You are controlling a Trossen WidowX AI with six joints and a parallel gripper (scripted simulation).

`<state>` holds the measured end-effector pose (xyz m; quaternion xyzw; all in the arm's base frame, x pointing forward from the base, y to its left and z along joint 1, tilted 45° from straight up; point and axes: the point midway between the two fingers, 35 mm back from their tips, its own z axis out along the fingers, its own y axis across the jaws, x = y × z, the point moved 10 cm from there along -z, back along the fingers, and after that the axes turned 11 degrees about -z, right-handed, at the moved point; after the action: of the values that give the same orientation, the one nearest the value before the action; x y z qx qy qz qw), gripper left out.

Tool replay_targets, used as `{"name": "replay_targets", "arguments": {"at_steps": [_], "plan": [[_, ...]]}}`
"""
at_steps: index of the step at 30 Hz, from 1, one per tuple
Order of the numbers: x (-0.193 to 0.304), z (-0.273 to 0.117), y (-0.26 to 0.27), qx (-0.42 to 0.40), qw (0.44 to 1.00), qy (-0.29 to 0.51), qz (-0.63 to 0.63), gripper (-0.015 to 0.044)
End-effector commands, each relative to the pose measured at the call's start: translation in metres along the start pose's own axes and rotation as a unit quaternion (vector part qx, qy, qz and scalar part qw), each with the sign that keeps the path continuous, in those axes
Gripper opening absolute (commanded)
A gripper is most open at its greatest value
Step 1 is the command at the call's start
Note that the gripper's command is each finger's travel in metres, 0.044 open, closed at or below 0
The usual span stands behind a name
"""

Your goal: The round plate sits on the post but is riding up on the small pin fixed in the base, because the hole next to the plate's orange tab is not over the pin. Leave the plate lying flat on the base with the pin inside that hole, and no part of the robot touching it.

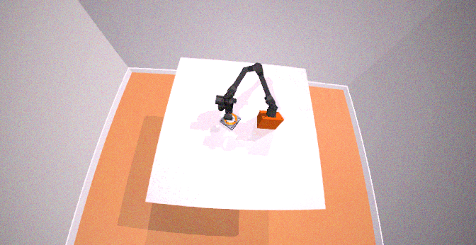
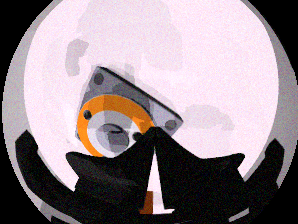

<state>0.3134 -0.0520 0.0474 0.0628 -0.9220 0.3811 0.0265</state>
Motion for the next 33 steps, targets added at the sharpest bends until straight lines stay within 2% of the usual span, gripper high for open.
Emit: {"name": "replay_targets", "arguments": {"at_steps": [1,33], "plan": [[0.0058,0.0027,0.0014,0.001,1.000,0.009,-0.007,0.0000],[0.0153,0.0025,0.0016,0.001,1.000,0.009,-0.007,0.0000]]}}
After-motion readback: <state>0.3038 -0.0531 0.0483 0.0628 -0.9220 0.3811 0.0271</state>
